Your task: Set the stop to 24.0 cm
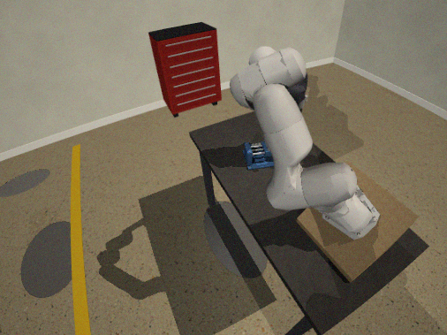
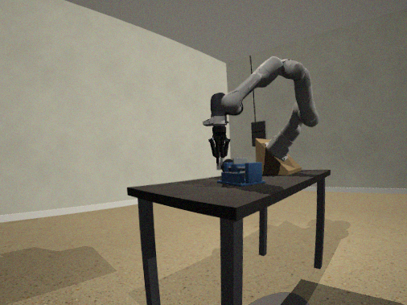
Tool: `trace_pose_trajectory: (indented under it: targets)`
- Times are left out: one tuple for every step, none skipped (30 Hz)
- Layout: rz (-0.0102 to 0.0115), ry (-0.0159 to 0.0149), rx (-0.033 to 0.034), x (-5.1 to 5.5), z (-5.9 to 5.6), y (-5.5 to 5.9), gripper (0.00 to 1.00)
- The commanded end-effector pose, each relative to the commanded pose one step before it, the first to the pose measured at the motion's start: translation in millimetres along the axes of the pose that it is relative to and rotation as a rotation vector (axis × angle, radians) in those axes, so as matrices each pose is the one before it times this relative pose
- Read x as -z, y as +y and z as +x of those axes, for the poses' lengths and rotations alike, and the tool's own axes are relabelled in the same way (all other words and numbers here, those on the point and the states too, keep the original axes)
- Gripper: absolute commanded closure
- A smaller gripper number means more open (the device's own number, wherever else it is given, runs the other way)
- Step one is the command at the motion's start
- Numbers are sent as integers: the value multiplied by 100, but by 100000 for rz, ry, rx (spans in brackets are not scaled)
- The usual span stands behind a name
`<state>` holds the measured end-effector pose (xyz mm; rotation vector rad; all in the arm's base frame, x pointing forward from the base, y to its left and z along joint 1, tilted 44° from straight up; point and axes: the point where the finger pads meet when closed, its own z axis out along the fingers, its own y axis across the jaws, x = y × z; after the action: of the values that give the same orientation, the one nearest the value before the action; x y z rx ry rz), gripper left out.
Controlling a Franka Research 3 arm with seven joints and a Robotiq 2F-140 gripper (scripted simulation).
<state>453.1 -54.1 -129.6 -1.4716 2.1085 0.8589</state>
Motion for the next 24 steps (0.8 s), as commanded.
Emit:
trace_pose_trajectory:
  targets:
    - [-144,227,-275,-1432,76,201,96]
    - [0,0,0,0,0,0,96]
    - [0,-1,0,-338,0,156,96]
    - [-1,1,0,-296,0,170,96]
    - [1,-1,0,-213,0,168,96]
    - [-1,1,0,-201,0,169,96]
    - [1,-2,0,-149,0,167,96]
    - [-1,1,0,-148,0,168,96]
    - [1,-1,0,-113,0,166,96]
    - [0,0,0,-102,0,166,96]
    - [-1,2,0,-100,0,166,96]
    - [1,-2,0,-65,0,164,96]
    - [0,0,0,-64,0,164,96]
    - [-1,2,0,-64,0,164,96]
    - [1,-1,0,-34,0,161,96]
    - [0,0,0,-33,0,161,96]
    - [-1,1,0,-32,0,161,96]
    - [0,0,0,0,0,0,96]
    - [0,0,0,0,0,0,96]
    - [0,0,0,-13,0,159,96]
    - [0,-1,0,-4,0,158,96]
    - [0,0,0,-4,0,157,96]
    - [0,1,0,3,0,156,96]
    - [0,-1,0,23,0,154,96]
